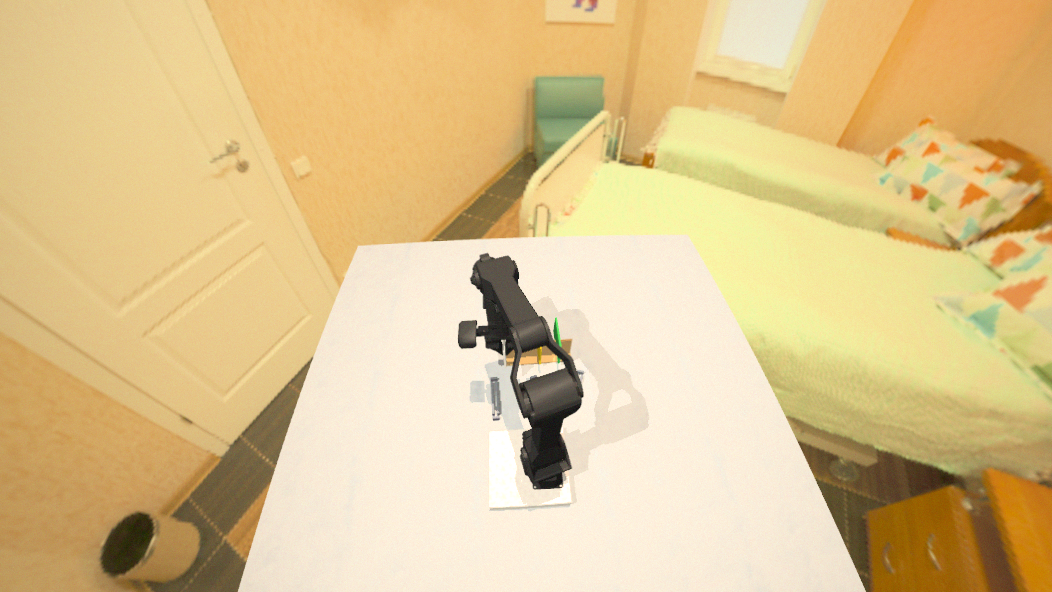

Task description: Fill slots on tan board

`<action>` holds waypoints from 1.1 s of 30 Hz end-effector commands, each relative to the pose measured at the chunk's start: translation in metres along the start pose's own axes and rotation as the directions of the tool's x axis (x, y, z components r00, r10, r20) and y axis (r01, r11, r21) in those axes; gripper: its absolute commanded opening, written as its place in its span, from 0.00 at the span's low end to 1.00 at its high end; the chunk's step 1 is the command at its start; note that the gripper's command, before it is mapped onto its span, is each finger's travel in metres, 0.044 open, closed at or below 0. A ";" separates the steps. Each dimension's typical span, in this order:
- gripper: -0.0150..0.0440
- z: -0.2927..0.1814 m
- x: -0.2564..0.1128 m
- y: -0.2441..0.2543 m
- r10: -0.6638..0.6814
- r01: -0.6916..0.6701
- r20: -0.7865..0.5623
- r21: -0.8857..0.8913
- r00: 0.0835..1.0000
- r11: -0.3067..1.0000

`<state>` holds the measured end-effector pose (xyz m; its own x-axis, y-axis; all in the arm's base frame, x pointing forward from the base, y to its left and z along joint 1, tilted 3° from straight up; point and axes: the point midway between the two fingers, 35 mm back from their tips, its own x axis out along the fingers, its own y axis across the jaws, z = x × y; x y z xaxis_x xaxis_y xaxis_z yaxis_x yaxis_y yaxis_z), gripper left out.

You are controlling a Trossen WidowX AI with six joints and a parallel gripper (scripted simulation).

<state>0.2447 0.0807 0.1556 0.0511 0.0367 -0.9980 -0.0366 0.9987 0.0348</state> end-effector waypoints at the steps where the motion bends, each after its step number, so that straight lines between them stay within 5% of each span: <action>1: 0.25 0.010 -0.002 -0.003 0.007 -0.007 0.008 -0.007 1.000 1.000; 33: 0.25 0.055 0.015 -0.038 0.008 -0.008 0.004 -0.019 1.000 1.000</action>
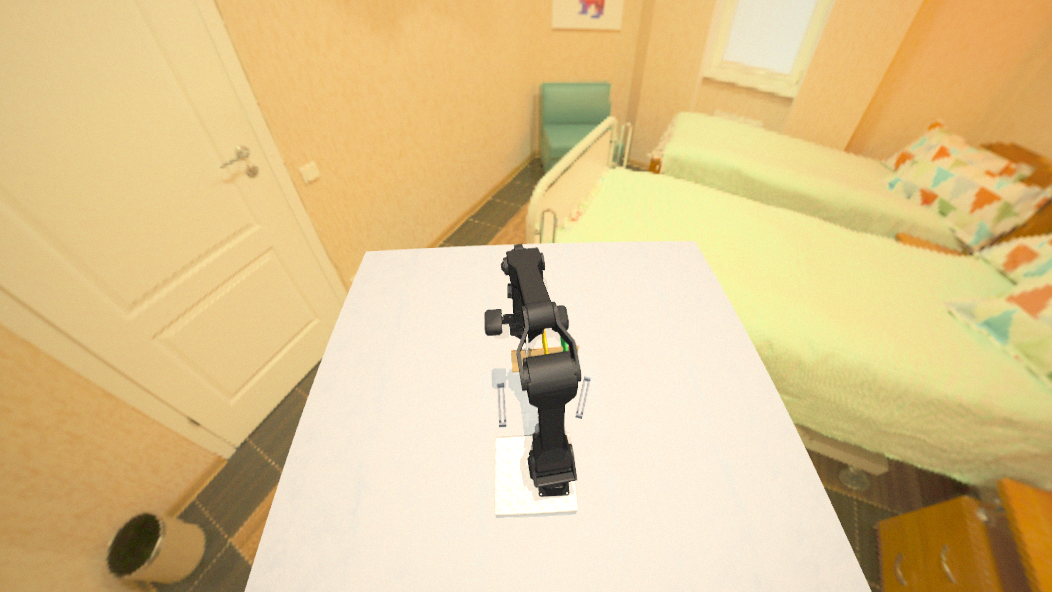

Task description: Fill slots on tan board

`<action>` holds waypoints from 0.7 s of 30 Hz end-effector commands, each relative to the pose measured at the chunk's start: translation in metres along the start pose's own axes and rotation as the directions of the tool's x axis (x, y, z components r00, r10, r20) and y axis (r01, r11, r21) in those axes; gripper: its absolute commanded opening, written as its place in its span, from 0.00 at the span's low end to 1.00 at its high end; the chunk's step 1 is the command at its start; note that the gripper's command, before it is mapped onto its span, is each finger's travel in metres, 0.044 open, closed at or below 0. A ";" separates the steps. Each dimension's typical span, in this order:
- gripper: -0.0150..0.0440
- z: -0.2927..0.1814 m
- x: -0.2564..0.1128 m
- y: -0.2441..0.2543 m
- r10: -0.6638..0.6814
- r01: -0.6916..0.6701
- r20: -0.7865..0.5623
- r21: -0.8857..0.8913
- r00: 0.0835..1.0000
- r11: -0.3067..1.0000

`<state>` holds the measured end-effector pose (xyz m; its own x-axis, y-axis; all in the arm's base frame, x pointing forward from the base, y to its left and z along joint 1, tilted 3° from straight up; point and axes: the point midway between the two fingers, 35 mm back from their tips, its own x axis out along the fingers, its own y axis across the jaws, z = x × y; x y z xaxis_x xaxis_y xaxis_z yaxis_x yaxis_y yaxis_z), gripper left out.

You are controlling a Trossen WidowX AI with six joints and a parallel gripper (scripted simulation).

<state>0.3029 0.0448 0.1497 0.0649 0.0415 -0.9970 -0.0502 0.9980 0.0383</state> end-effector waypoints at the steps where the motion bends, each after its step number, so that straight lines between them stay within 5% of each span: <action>1: 0.25 -0.002 0.010 0.000 0.003 -0.003 -0.010 -0.006 1.000 1.000; 21: 0.25 -0.003 0.027 0.000 0.003 -0.003 -0.010 -0.006 1.000 1.000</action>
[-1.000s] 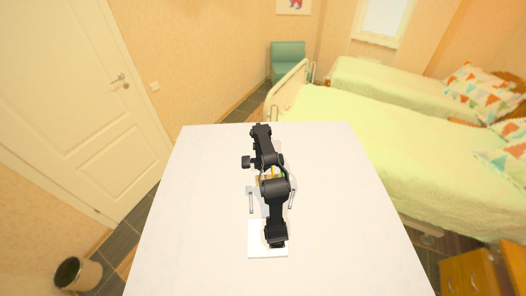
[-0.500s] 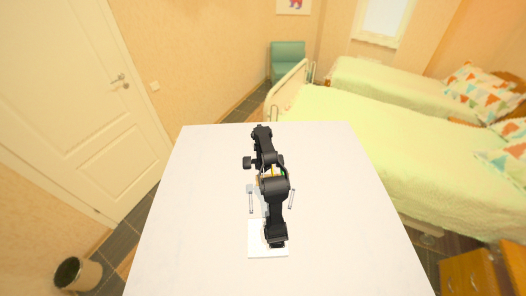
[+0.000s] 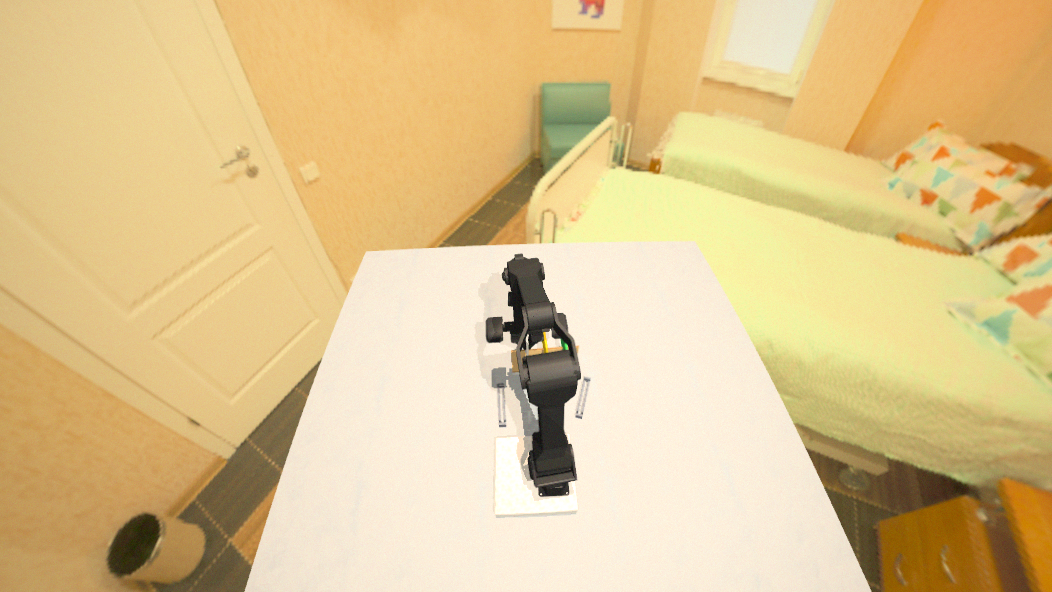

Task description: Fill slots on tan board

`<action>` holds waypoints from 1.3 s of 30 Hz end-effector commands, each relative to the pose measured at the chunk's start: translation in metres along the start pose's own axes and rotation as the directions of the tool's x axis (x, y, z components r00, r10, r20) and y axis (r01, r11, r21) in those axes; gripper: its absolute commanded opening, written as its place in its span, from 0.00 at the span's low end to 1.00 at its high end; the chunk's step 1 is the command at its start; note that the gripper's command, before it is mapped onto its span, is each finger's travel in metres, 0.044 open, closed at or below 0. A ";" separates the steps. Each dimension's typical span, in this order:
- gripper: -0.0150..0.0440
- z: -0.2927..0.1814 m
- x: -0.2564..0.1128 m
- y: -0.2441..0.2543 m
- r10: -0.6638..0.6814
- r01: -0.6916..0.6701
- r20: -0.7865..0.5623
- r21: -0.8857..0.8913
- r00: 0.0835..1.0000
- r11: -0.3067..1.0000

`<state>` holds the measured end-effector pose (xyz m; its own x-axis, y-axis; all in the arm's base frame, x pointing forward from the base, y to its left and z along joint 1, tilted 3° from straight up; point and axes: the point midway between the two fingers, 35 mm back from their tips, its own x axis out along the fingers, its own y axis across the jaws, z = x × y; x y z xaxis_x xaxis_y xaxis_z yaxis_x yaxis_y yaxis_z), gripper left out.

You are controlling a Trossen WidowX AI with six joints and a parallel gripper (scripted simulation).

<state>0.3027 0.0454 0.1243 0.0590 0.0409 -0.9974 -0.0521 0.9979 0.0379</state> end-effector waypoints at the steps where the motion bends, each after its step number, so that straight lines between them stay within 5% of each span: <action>1: 0.25 -0.001 0.002 0.001 0.004 -0.004 -0.004 -0.004 1.000 1.000; 39: 0.25 -0.001 0.018 0.001 0.004 -0.004 -0.004 -0.004 1.000 1.000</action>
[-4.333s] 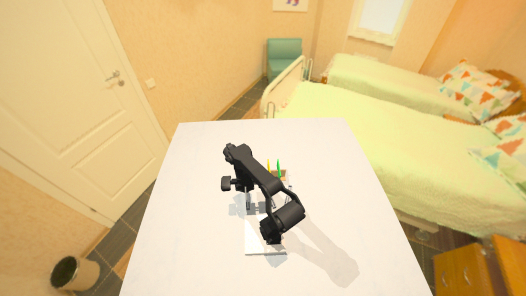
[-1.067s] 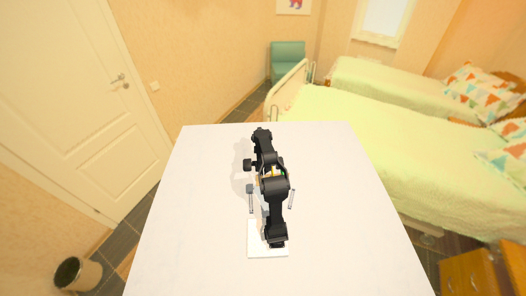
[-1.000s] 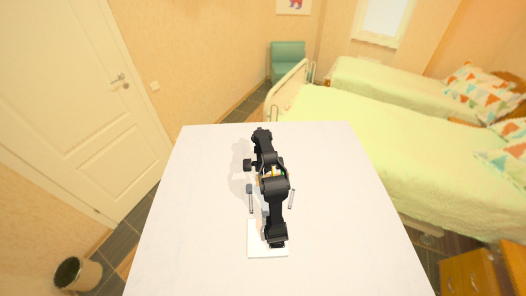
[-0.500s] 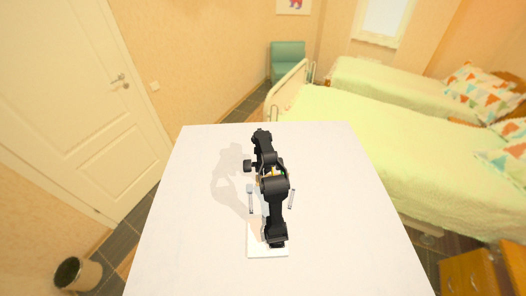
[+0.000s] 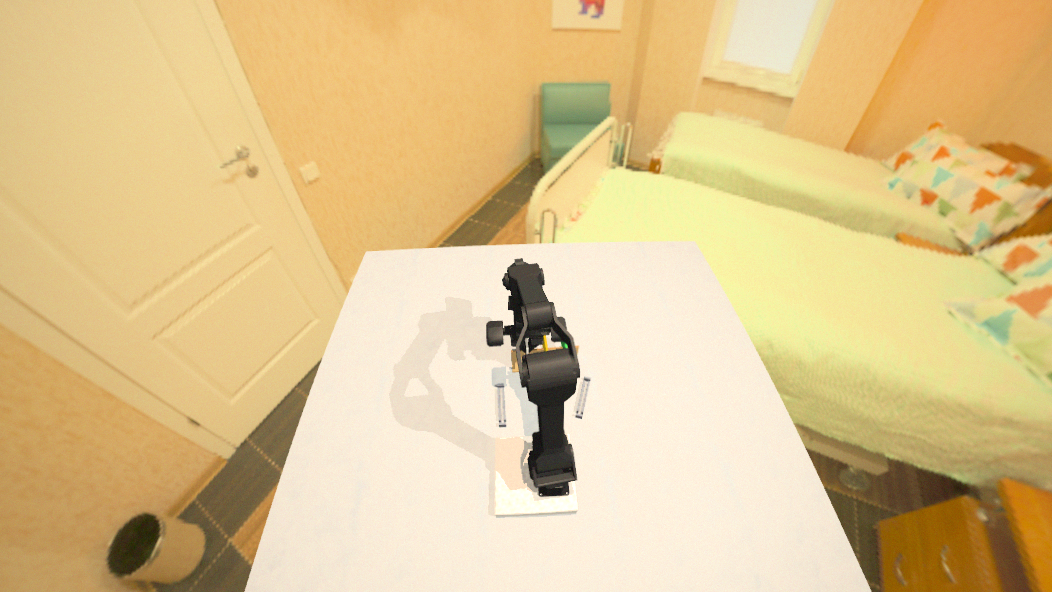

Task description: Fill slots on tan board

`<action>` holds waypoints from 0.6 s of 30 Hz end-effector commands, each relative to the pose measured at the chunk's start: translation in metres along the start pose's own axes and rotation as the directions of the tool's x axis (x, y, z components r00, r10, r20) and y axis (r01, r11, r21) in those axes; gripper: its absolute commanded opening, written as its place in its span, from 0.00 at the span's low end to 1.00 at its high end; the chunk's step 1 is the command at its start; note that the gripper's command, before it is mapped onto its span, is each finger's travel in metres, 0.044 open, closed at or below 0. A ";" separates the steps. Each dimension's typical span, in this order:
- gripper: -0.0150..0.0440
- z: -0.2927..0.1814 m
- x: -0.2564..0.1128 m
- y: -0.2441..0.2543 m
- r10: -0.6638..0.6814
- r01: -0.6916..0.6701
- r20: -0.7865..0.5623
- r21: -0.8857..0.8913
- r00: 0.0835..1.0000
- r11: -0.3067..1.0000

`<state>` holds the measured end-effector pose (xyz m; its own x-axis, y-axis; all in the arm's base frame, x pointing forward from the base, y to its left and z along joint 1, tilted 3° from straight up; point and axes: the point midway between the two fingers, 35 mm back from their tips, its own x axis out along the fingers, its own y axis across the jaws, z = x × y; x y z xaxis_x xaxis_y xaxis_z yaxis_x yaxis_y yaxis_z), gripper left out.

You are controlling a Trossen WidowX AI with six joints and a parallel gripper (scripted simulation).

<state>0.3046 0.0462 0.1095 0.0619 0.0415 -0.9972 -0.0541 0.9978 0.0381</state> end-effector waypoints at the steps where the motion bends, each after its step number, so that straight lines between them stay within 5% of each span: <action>1: 0.25 -0.002 0.004 0.000 0.003 -0.003 -0.007 -0.002 1.000 1.000; 18: 0.25 -0.002 0.011 0.000 0.003 -0.003 -0.007 -0.002 1.000 1.000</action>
<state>0.3052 0.0466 0.1015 0.0619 0.0416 -0.9972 -0.0550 0.9978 0.0382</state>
